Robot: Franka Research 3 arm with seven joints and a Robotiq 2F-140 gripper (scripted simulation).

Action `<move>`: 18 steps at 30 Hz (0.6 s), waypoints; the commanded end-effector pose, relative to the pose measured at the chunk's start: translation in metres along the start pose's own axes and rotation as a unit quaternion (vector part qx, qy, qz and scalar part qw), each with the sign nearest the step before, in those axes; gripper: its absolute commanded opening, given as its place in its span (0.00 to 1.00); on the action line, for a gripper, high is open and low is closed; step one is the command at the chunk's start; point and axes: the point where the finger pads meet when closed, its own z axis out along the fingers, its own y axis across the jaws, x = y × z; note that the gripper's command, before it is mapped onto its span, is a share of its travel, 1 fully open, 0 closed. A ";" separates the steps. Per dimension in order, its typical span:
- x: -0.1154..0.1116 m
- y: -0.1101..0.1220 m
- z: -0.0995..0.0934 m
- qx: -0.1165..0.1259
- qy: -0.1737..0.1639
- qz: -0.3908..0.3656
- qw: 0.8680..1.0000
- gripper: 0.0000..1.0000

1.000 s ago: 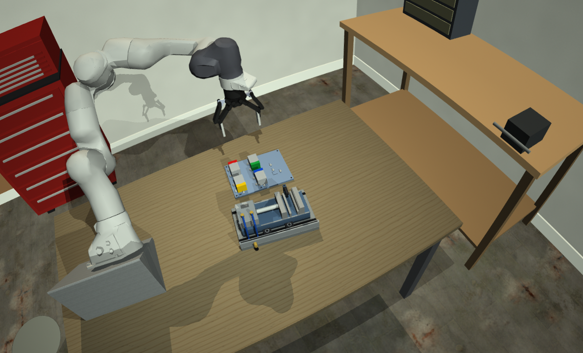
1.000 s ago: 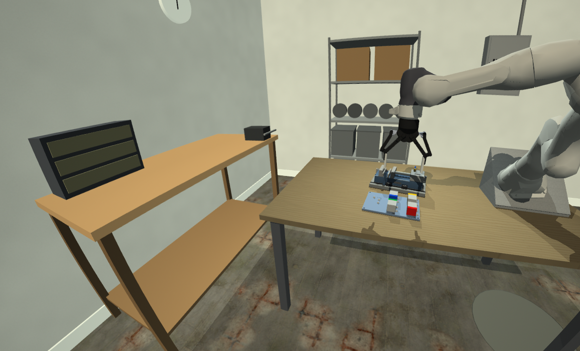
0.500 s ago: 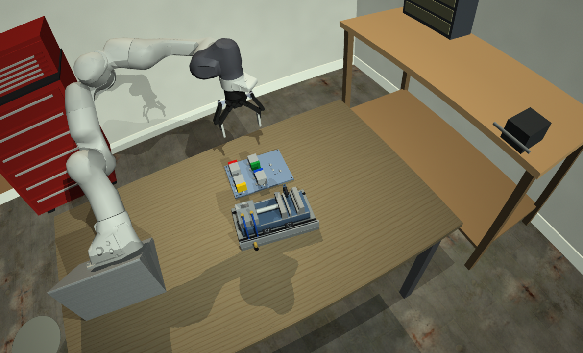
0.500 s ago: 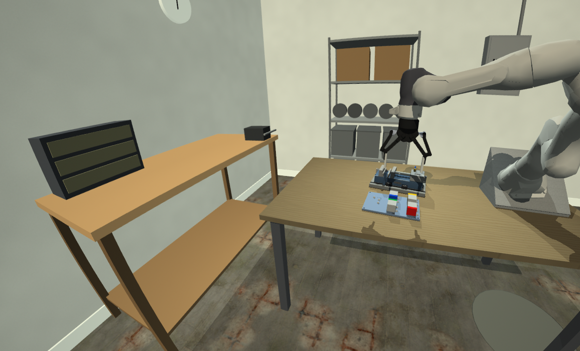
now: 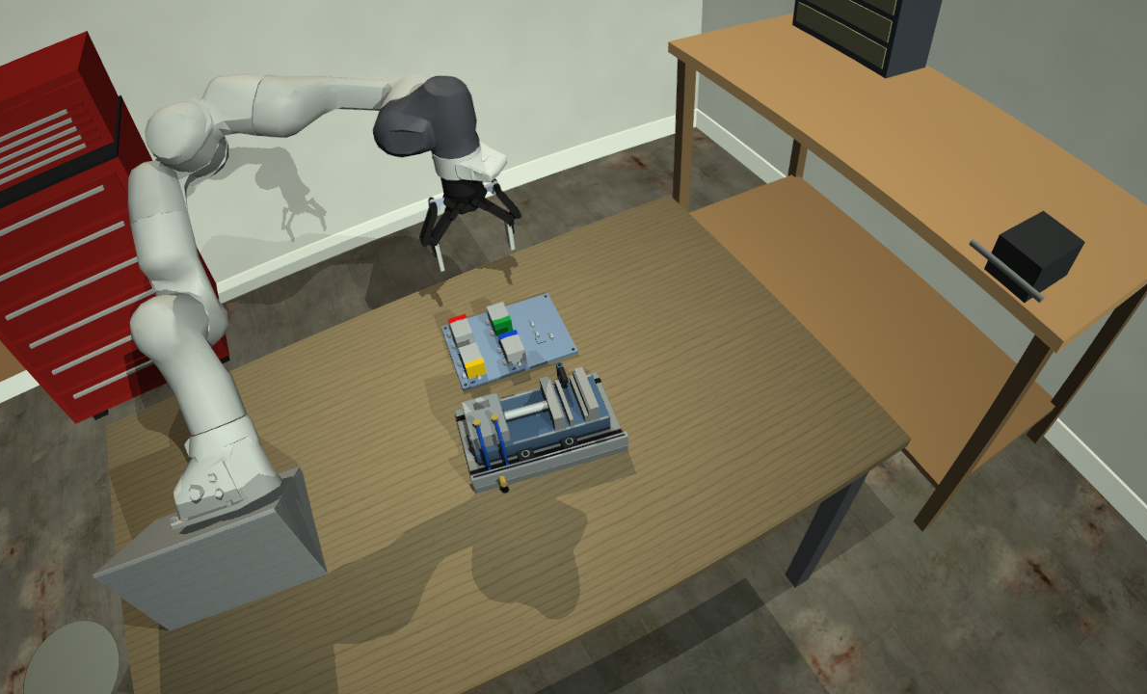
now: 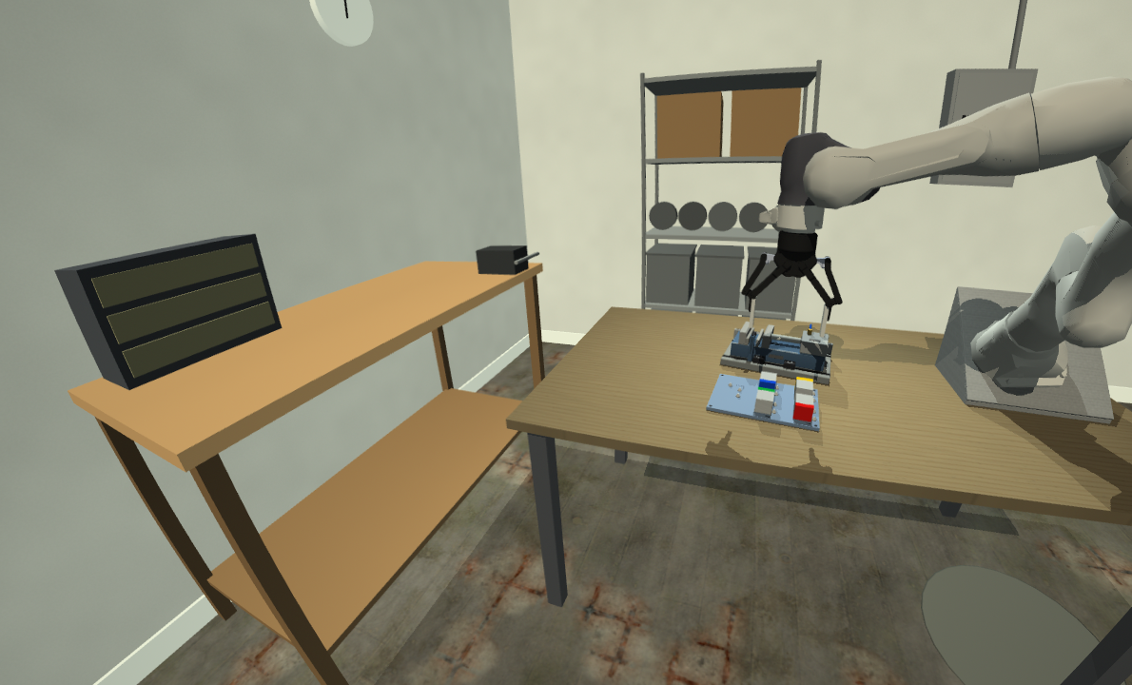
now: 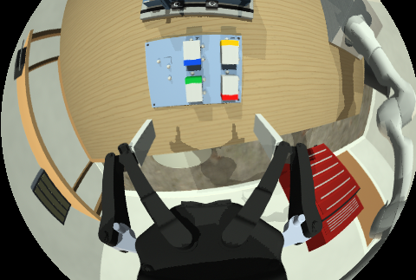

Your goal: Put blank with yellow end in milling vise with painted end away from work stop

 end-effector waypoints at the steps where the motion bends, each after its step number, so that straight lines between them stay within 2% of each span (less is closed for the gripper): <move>1: 0.003 0.000 0.000 0.001 0.000 -0.001 1.000 1.00; 18: 0.000 0.000 0.000 0.000 0.000 0.000 1.000 1.00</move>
